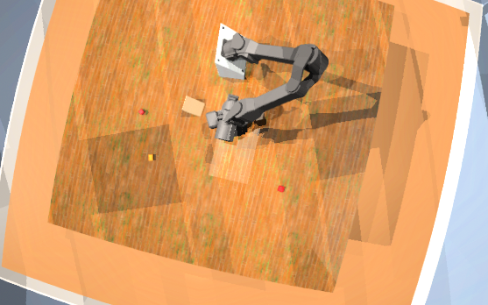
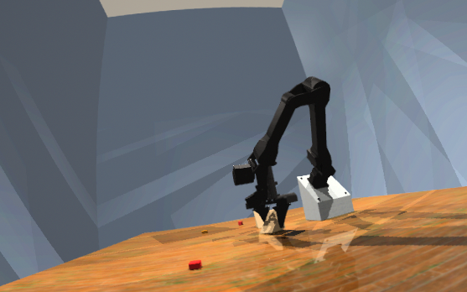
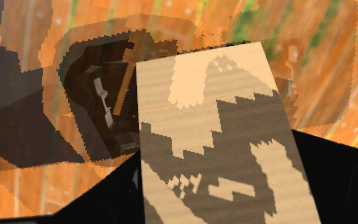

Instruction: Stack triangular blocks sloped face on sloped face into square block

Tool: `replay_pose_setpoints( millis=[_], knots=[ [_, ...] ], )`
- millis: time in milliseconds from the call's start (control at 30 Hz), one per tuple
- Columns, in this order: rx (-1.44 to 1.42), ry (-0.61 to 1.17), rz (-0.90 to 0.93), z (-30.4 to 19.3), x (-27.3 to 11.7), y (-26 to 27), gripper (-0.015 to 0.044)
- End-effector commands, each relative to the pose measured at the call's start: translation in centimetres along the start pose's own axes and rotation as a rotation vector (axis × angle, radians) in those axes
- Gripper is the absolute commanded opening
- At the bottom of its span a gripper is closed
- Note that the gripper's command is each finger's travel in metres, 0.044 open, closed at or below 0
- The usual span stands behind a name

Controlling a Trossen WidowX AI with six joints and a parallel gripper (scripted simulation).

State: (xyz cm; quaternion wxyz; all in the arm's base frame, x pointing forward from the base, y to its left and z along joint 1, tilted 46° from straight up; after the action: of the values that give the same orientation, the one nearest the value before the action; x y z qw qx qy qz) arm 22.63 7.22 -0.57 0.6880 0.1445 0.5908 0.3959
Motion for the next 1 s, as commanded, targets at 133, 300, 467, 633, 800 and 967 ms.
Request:
replay_pose_setpoints(
  millis=[133, 300, 467, 633, 800, 967],
  knots=[
    [-0.011, -0.009, -0.008, 0.2, -2.7, -0.1, 0.0],
    [-0.011, -0.009, -0.008, 0.2, -2.7, -0.1, 0.0],
    [-0.042, -0.008, -0.004, 0.2, -2.5, -0.1, 0.0],
    [-0.141, -0.007, -0.003, 0.1, -2.5, 0.0, 0.0],
    [-0.277, -0.007, -0.004, 0.1, -2.5, -0.1, 0.0],
    [-0.429, -0.006, -0.005, 0.1, -2.5, -0.1, 0.0]
  ],
)
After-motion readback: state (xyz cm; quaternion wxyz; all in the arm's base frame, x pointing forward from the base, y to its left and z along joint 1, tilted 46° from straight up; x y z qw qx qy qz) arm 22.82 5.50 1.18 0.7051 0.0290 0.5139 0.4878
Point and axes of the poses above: the point midway between the two fingers, 35 mm back from their tips, its own x axis out along the fingers, its own y axis across the jaws, z = x × y, the point moved 3 cm from there along -x, back along the fingers, and after that the axes turned 3 degrees about x, right-handed, at the moved point
